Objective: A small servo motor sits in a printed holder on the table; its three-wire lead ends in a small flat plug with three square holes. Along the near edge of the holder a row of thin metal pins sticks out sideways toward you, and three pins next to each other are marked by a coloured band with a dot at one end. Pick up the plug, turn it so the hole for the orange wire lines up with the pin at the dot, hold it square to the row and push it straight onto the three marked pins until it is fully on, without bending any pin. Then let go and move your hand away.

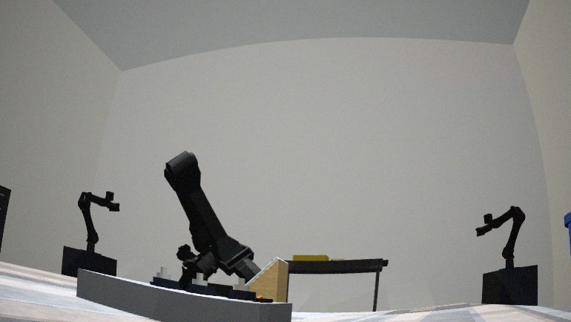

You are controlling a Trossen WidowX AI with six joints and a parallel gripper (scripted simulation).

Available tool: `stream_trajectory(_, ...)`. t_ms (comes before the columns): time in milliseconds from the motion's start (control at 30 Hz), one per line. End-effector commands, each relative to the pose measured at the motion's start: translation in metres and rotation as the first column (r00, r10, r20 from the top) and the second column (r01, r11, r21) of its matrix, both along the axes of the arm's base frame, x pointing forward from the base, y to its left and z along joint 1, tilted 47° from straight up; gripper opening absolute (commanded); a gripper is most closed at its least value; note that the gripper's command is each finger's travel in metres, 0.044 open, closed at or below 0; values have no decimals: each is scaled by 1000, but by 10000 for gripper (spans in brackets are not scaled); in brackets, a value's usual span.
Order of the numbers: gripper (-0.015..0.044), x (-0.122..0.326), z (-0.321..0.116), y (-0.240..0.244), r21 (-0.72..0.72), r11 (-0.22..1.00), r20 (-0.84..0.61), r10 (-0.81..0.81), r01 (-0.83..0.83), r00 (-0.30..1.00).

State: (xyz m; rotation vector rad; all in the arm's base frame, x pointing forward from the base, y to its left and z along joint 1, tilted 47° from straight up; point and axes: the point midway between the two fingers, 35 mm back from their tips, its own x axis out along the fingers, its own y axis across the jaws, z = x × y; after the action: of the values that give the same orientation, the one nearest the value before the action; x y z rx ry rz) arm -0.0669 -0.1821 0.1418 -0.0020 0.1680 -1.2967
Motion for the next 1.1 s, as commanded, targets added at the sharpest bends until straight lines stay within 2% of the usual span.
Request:
stream_trajectory(0,374,0,0,0,0,1000,0,1,-1,1000)
stream_trajectory(333,115,16,1,-12,45,994,-26,103,-102,994)
stream_trajectory(800,115,41,4,-27,118,968,-31,229,-224,973)
stream_trajectory(1067,115,66,7,-40,161,934,-85,334,-318,939)
